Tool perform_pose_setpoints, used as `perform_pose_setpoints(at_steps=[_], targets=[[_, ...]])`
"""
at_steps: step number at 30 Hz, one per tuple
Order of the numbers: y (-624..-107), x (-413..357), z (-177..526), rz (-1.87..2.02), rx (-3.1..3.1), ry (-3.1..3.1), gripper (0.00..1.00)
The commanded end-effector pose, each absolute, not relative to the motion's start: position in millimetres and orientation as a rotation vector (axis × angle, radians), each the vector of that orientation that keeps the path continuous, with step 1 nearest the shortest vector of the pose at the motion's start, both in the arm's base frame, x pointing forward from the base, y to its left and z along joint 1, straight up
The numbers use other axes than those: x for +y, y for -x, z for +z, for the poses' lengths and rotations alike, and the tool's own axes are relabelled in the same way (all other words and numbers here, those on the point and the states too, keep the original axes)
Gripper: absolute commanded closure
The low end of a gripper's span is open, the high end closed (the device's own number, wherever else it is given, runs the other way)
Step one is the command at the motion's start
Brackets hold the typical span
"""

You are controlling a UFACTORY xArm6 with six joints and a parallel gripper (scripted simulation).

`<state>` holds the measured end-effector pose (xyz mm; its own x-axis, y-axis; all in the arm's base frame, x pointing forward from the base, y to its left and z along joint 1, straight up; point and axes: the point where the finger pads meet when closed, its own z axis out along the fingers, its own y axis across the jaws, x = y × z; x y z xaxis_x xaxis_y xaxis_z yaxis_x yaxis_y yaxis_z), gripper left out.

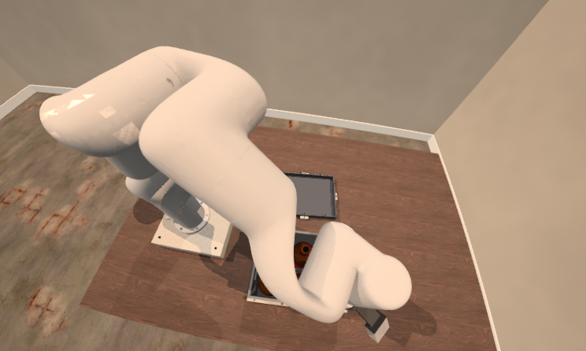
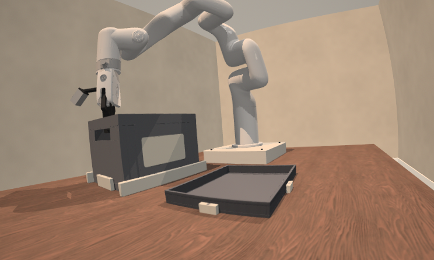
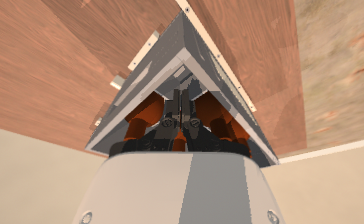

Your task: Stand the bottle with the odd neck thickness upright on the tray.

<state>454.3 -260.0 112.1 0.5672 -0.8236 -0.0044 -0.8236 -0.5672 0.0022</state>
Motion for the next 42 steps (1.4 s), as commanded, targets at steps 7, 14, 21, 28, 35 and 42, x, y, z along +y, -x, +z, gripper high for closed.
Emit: perform_pose_setpoints(at_steps=[7, 14, 21, 28, 35, 42], targets=[[-455.6, -260.7, 114.1, 0.000, 1.461, 2.781, 1.00], [-455.6, -260.7, 114.1, 0.000, 1.461, 2.781, 1.00], [-455.6, -260.7, 114.1, 0.000, 1.461, 2.781, 1.00], [-455.6, -260.7, 114.1, 0.000, 1.461, 2.781, 0.35], [-455.6, -260.7, 114.1, 0.000, 1.461, 2.781, 0.35], [-455.6, -260.7, 114.1, 0.000, 1.461, 2.781, 0.35]])
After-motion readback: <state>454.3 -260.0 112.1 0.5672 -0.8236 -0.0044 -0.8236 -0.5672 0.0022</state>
